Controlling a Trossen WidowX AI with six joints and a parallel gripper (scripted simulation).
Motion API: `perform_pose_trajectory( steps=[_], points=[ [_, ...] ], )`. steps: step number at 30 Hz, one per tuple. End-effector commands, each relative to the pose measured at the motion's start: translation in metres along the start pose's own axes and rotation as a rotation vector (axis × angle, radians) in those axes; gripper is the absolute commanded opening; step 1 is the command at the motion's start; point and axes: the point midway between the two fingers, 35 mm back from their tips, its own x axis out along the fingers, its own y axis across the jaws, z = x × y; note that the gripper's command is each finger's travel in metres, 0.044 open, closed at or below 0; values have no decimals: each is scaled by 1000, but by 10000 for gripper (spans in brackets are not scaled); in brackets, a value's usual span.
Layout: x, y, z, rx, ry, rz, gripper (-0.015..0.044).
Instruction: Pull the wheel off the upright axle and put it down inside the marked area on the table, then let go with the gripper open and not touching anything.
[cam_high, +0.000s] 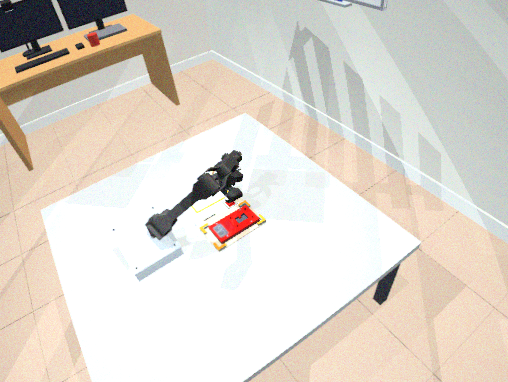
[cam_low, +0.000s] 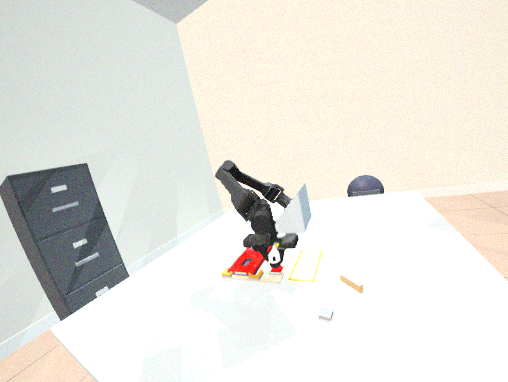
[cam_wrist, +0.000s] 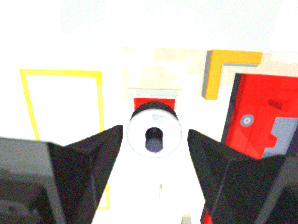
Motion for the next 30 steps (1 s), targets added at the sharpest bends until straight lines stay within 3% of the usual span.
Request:
perform_pose_trajectory(
  steps=[1, 7, 13, 30],
  points=[
    [-1, 0, 0, 2, 0, 0, 201],
    [-1, 0, 0, 2, 0, 0, 161],
    [-2, 0, 0, 2, 0, 0, 4],
    [-7, 0, 0, 1, -2, 0, 0]
  ],
)
